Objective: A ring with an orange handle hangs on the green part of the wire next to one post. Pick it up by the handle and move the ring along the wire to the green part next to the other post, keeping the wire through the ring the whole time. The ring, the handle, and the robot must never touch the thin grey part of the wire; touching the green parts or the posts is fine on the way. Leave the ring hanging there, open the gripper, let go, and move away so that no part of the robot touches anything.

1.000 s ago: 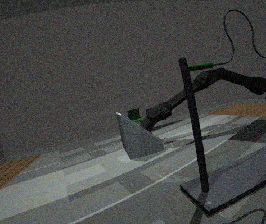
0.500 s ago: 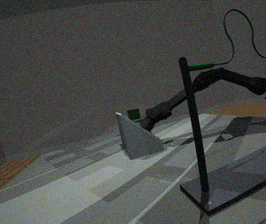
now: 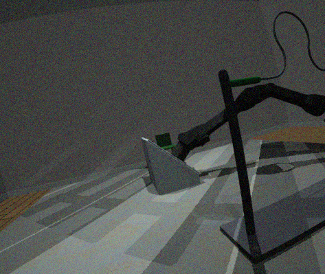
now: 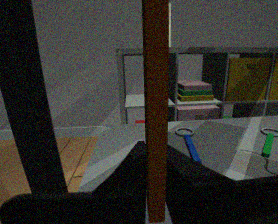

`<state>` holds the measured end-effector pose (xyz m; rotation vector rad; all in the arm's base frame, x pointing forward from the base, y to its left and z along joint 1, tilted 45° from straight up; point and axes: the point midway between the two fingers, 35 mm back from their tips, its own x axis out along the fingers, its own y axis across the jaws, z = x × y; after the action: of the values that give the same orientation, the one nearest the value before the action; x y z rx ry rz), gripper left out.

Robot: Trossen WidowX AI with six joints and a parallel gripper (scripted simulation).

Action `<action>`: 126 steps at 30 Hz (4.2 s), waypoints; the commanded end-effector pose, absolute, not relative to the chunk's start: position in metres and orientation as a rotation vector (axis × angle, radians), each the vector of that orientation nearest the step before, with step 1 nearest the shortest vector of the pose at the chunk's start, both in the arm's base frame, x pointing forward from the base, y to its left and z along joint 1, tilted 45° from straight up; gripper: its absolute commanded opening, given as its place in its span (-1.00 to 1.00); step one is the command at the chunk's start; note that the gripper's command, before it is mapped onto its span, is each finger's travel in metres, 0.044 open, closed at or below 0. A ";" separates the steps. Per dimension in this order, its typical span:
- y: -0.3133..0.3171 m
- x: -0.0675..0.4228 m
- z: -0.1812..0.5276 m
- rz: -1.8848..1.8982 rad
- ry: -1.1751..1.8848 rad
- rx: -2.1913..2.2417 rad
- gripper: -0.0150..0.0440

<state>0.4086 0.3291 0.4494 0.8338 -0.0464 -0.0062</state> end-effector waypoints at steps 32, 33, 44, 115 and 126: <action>0.318 0.408 0.458 0.000 -0.050 0.833 -1.00; 0.318 0.408 0.458 0.000 -0.050 0.833 -1.00; 0.318 0.408 0.458 0.000 -0.050 0.833 -1.00; 0.212 0.350 0.394 0.057 0.474 0.256 -1.00; 0.180 0.349 0.389 -0.005 0.478 0.031 -1.00</action>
<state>0.3517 0.1938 0.3889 0.1069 0.4802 0.0201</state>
